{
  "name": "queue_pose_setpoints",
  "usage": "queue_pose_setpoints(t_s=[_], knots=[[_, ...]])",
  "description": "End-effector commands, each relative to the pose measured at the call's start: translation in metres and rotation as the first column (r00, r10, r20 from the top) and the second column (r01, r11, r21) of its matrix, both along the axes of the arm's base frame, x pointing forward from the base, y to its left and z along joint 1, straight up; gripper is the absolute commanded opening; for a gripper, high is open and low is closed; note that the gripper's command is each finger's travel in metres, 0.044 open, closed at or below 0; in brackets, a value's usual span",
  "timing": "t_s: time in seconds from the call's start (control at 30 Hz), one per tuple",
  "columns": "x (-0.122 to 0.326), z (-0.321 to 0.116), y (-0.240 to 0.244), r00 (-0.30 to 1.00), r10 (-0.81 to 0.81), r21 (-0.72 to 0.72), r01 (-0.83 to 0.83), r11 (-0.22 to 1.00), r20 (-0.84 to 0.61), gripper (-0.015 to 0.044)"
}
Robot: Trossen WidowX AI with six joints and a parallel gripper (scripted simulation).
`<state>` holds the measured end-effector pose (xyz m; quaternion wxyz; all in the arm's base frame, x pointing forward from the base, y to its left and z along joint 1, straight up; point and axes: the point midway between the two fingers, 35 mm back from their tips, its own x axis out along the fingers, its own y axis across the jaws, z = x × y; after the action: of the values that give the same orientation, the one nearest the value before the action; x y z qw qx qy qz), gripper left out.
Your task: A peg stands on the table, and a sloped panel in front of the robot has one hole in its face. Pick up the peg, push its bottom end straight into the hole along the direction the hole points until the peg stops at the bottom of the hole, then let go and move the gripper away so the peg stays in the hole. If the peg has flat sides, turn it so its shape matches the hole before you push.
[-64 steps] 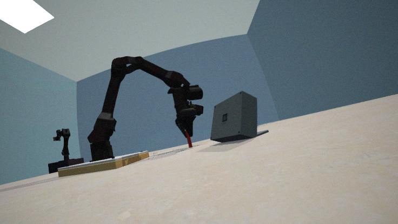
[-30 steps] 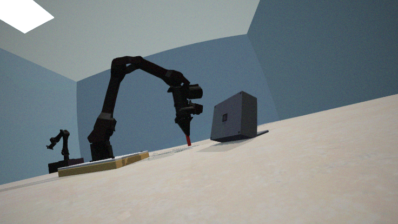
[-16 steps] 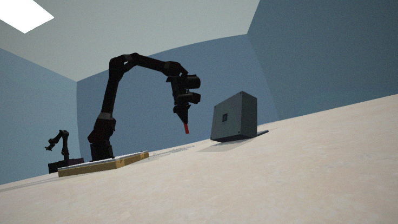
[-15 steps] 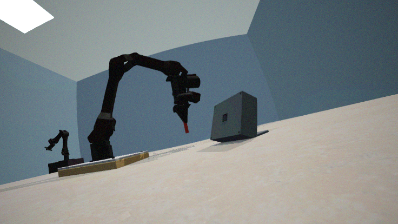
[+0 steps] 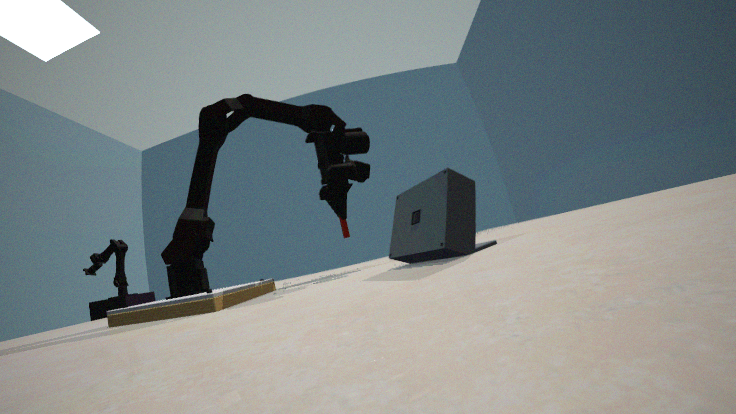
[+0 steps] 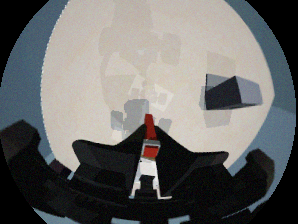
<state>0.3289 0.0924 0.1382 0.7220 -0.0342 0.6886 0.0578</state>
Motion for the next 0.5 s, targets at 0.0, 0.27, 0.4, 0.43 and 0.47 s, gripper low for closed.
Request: queue_pose_setpoints(t_s=[0.0, 0.27, 0.4, 0.43, 0.47], knots=[[0.001, -0.003, -0.004, 1.0, 0.003, 0.019, -0.003, 1.0, -0.002, 0.0], [0.004, -0.006, -0.012, 1.0, 0.001, 0.054, -0.002, 0.999, 0.008, 0.0], [0.006, -0.008, -0.017, 1.0, 0.001, 0.07, -0.002, 0.998, 0.014, 0.0], [0.006, -0.008, -0.018, 1.0, 0.001, 0.075, -0.002, 0.997, 0.016, 0.0], [0.006, -0.009, -0.019, 1.0, 0.0, 0.079, -0.002, 0.997, 0.018, 0.0]])
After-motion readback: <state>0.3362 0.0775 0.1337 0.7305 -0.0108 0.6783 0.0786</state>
